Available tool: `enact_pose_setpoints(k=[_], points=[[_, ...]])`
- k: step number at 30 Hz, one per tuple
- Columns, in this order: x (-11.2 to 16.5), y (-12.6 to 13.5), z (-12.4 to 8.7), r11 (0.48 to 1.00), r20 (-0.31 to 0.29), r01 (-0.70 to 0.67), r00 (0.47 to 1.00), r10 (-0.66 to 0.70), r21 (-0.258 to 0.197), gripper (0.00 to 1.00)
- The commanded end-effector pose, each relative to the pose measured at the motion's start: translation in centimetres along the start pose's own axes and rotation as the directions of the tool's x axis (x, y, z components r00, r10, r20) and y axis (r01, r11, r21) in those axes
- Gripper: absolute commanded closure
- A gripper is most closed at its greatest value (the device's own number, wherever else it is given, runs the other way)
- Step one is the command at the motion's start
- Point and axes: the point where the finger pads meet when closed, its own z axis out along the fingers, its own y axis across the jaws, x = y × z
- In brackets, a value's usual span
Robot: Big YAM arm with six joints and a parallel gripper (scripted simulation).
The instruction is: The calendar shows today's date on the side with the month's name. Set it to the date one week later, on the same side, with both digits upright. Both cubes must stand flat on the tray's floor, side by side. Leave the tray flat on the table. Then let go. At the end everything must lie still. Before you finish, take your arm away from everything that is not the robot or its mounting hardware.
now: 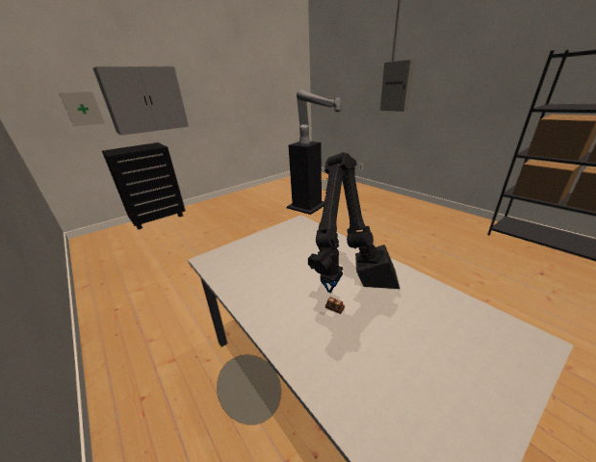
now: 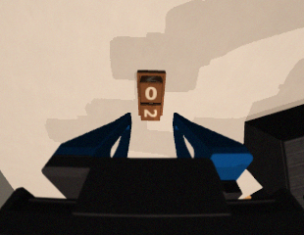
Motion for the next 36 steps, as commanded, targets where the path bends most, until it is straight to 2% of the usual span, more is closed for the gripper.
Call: enact_pose_setpoints(k=[1,36], points=[[-0.62,2.01,-1.02,0.997,0.007,-0.050,0.999,0.050,-0.051,0.54],[-0.57,1.73,-0.69,0.998,0.007,-0.044,0.999,0.045,-0.041,0.54]])
